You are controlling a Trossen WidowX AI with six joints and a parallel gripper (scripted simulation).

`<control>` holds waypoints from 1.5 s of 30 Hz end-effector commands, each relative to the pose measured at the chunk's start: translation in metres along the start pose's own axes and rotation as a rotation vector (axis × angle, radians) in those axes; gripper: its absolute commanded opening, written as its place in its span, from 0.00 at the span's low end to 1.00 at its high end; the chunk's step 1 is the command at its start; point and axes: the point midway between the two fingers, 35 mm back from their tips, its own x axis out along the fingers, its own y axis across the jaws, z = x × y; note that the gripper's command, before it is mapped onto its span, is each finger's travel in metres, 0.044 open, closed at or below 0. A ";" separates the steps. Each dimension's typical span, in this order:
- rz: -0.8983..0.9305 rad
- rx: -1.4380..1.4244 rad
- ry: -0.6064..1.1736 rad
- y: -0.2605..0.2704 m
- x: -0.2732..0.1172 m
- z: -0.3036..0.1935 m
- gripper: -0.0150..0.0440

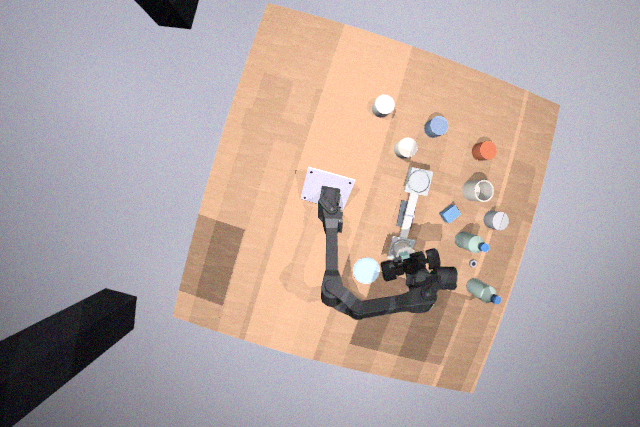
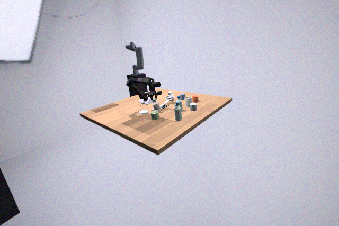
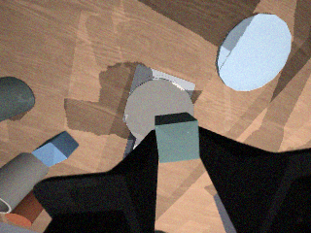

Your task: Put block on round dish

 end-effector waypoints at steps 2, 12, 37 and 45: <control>-0.007 0.007 -0.015 -0.029 0.007 0.017 0.25; -0.039 0.030 -0.048 -0.092 0.020 0.041 0.25; -0.068 0.044 -0.072 -0.130 0.067 0.050 0.25; -0.068 0.044 -0.072 -0.131 0.077 0.051 0.25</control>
